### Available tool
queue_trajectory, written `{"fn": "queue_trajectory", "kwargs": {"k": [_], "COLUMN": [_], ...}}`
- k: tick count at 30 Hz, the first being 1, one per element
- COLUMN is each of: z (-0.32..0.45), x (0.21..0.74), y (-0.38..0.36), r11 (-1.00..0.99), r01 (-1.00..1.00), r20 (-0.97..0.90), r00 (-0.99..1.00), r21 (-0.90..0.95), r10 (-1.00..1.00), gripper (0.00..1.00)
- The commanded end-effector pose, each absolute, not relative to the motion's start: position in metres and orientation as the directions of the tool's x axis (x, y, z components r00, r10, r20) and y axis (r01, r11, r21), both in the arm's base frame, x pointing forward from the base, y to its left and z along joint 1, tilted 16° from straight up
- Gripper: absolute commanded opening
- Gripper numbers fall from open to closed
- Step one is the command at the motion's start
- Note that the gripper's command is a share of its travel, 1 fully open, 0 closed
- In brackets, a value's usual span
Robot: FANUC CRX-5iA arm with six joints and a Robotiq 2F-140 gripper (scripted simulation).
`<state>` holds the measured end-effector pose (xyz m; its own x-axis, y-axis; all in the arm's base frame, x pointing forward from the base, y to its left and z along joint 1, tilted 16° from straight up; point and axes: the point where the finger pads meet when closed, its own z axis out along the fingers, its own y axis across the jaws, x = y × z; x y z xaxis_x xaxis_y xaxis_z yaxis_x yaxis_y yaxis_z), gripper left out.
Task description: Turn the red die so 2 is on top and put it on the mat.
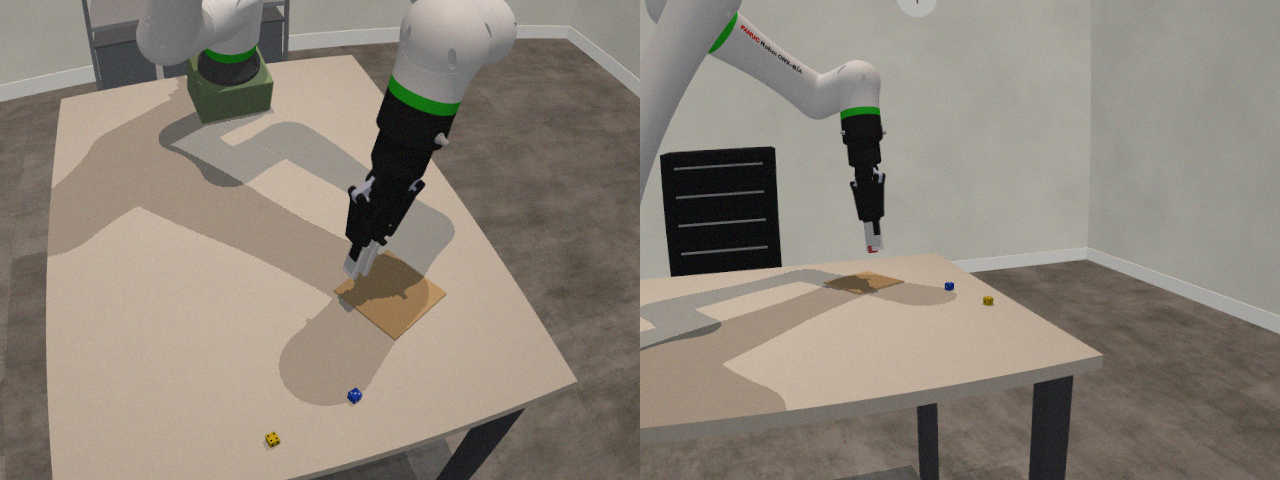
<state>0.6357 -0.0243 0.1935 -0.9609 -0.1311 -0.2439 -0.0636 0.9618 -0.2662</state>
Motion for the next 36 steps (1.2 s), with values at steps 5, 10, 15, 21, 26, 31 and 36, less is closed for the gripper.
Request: {"fn": "queue_trajectory", "kwargs": {"k": [5, 10, 15, 21, 26, 31, 36], "z": [0.196, 0.199, 0.203, 0.206, 0.212, 0.216, 0.221], "x": [0.635, 0.634, 0.633, 0.633, 0.634, 0.635, 0.636], "y": [-0.046, -0.063, -0.079, -0.088, -0.102, -0.109, -0.117], "r11": [0.893, 0.793, 0.661, 0.557, 0.366, 0.231, 0.053], "r01": [-0.246, -0.403, -0.547, -0.637, -0.762, -0.828, -0.89], "r20": [-0.175, -0.079, 0.038, 0.126, 0.278, 0.379, 0.505], "r00": [-0.928, -0.87, -0.784, -0.711, -0.567, -0.458, -0.304], "r21": [-0.376, -0.458, -0.513, -0.534, -0.534, -0.511, -0.452], "r10": [-0.329, -0.487, -0.619, -0.692, -0.776, -0.804, -0.807], "gripper": [0.16, 0.16, 0.16, 0.16, 0.16, 0.16, 0.16]}}
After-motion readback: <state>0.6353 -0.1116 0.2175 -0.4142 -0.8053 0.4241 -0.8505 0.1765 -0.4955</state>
